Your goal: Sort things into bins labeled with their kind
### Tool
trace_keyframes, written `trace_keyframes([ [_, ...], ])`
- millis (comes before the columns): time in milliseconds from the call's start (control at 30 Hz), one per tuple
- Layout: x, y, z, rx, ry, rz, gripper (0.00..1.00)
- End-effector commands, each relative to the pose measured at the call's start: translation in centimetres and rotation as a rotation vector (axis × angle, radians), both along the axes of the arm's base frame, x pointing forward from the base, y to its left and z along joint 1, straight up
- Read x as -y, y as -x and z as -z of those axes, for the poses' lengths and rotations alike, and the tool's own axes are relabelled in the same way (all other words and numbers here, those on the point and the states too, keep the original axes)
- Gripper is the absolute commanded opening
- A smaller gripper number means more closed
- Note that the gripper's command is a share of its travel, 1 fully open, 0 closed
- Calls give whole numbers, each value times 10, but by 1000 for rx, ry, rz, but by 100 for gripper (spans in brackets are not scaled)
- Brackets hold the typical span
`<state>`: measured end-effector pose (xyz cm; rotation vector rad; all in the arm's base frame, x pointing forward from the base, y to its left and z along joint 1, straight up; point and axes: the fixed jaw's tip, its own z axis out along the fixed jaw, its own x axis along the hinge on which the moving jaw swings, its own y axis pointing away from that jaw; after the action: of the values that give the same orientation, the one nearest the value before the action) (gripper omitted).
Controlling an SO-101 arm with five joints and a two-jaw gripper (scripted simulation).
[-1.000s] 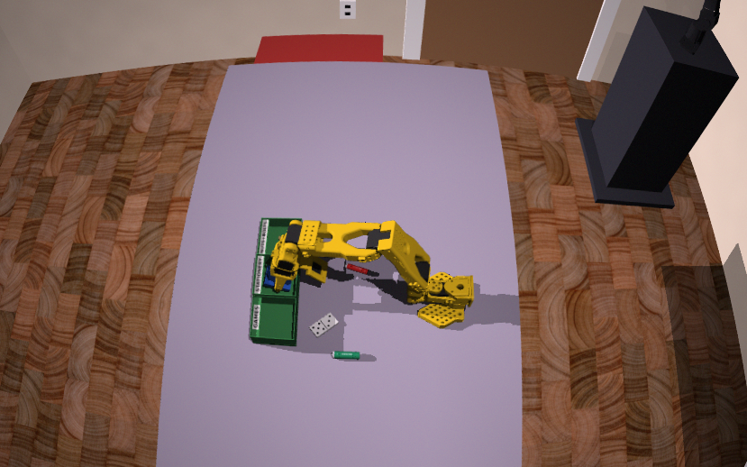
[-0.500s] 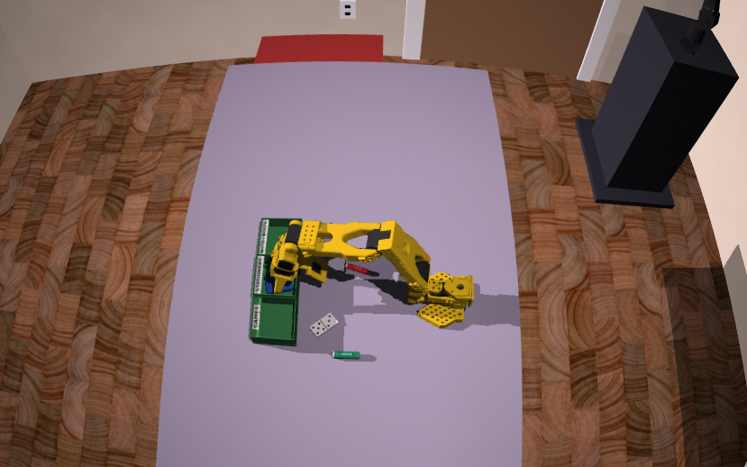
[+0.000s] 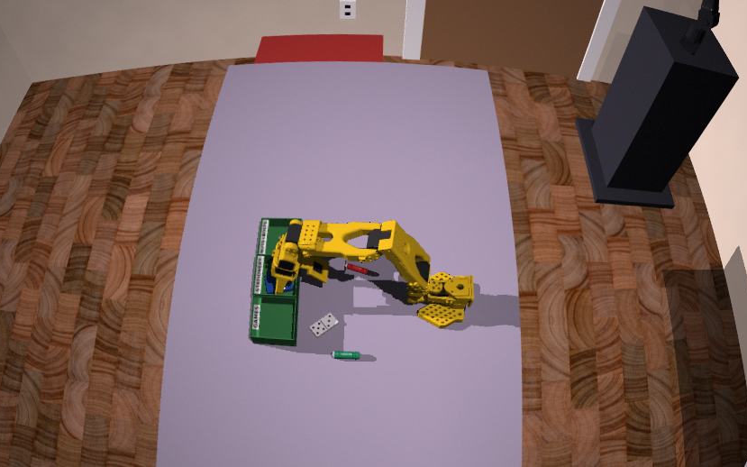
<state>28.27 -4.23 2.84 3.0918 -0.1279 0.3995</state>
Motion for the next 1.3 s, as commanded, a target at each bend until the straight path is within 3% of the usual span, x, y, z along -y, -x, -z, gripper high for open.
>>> trace_keyframes([
  [0,-3,-7,-28,76,9,-18,32],
  [500,-4,3,-59,76,9,-18,32],
  [1267,-4,4,-60,76,9,-18,32],
])
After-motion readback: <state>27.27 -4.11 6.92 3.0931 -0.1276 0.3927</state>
